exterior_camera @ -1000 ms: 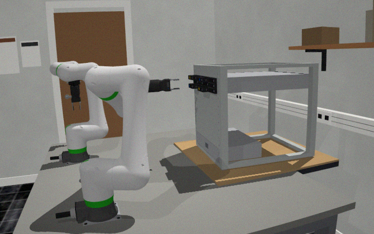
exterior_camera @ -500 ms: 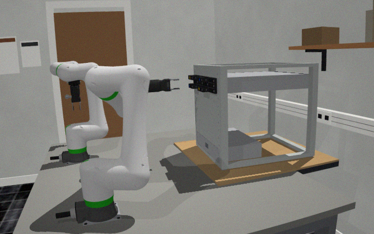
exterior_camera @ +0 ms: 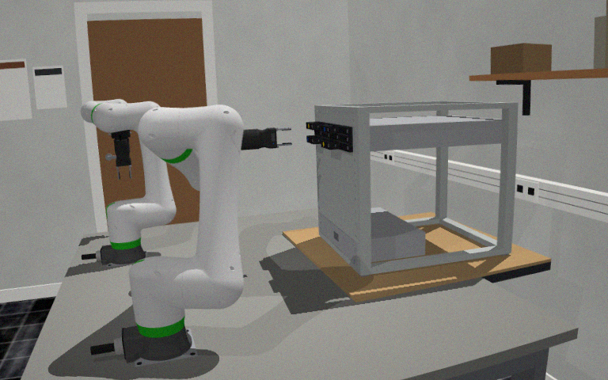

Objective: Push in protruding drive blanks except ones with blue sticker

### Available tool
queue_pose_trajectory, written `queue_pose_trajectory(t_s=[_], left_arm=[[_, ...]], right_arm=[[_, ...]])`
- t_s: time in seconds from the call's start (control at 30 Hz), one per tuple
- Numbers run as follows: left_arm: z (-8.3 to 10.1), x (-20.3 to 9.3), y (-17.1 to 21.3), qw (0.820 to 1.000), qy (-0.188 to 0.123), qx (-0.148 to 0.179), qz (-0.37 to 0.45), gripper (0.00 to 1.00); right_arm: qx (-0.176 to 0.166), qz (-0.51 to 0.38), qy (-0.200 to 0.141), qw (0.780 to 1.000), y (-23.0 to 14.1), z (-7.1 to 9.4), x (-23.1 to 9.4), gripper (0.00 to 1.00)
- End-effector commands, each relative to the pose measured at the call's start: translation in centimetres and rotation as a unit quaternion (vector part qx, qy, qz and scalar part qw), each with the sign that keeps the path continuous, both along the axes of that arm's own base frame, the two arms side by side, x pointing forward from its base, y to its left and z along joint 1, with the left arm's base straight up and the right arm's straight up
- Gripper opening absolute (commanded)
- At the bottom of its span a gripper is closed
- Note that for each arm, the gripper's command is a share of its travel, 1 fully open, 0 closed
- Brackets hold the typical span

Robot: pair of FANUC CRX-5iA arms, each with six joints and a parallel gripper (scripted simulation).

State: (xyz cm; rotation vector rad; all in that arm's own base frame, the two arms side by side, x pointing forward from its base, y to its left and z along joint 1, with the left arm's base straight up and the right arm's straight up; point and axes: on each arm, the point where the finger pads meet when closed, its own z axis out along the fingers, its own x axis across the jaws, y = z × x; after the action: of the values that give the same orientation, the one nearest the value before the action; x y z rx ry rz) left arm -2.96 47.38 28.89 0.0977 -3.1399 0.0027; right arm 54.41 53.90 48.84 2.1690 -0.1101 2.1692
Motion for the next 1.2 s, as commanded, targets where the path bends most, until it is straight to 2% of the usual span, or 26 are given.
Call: queue_pose_trajectory(t_s=[0.0, 0.4, 0.9, 1.17], left_arm=[[0.1, 0.0, 0.0, 1.000, 0.000, 0.001, 0.000, 1.00], [0.1, 0.0, 0.0, 1.000, 0.000, 0.001, 0.000, 1.00], [0.1, 0.0, 0.0, 1.000, 0.000, 0.001, 0.000, 1.00], [0.1, 0.0, 0.0, 1.000, 0.000, 0.001, 0.000, 1.00]], right_arm=[[0.001, 0.000, -0.001, 1.000, -0.2, 0.2, 0.1, 1.00], [0.001, 0.000, -0.001, 1.000, -3.3, 0.4, 1.3, 1.00], [0.001, 0.000, -0.001, 1.000, -11.2, 1.1, 4.3, 1.00], [0.001, 0.000, -0.001, 1.000, -12.4, 1.2, 4.8, 1.00]])
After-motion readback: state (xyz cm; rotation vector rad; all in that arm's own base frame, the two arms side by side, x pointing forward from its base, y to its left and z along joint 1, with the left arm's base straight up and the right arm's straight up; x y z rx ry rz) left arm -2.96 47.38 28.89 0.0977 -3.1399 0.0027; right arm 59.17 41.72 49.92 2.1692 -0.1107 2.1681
